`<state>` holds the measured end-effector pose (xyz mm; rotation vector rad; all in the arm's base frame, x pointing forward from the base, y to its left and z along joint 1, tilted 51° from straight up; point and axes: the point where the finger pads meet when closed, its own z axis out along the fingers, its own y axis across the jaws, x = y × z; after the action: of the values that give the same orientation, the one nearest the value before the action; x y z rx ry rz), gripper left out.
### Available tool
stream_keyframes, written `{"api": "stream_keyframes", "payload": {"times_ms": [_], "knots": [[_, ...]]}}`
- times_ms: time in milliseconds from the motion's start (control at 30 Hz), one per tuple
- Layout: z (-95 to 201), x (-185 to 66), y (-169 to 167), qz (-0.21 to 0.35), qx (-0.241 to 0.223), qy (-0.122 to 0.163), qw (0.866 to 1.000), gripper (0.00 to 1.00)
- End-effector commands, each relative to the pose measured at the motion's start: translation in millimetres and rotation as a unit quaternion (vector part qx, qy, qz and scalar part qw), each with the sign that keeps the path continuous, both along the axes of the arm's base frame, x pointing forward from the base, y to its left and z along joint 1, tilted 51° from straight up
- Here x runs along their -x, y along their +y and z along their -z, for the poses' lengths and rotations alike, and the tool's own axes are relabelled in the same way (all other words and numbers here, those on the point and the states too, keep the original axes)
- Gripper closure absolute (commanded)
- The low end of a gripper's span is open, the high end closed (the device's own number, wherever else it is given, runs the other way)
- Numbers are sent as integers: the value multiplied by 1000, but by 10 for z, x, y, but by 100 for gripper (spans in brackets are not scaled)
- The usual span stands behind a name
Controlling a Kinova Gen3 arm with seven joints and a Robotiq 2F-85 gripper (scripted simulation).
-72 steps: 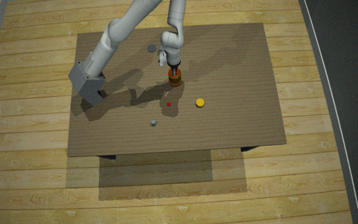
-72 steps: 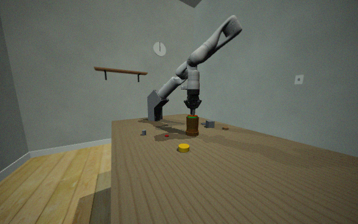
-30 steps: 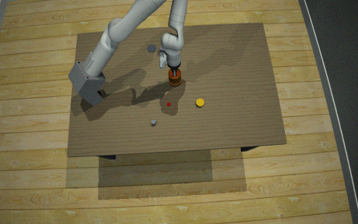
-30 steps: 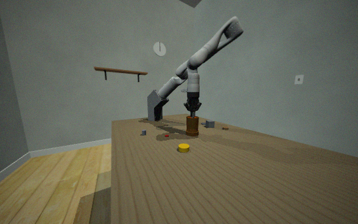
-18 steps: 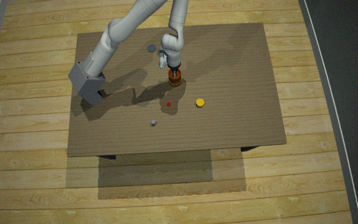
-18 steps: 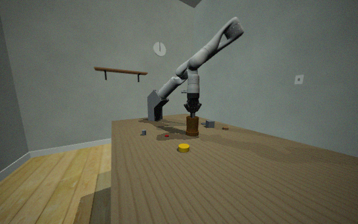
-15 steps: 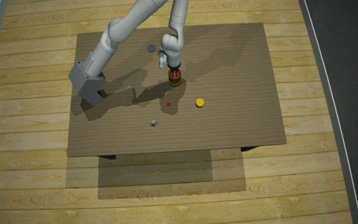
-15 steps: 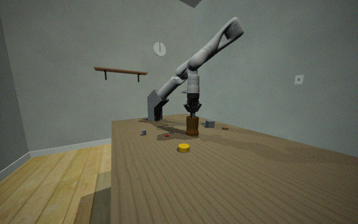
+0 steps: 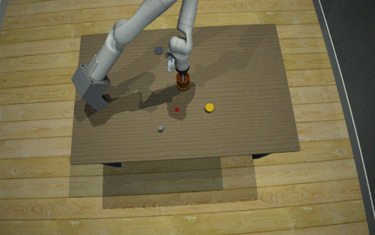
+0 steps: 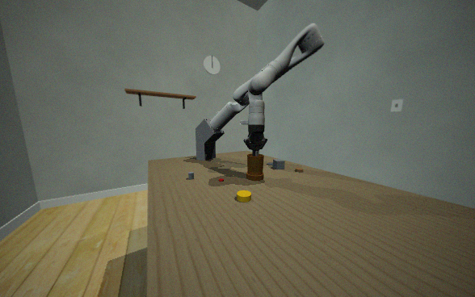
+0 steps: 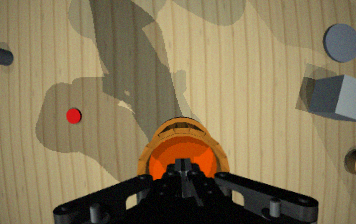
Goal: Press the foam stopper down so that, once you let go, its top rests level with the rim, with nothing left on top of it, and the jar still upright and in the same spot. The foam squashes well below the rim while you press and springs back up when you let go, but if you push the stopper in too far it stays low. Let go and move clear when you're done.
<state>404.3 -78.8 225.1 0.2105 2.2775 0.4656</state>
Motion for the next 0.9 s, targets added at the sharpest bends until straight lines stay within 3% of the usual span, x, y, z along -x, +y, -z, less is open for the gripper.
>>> {"api": "stream_keyframes", "payload": {"times_ms": [0, 867], "knots": [[11, -6, 6, -1, 0, 1, 1000, 100], [40, -41, 18, -1, 0, 1, 1000, 100]]}}
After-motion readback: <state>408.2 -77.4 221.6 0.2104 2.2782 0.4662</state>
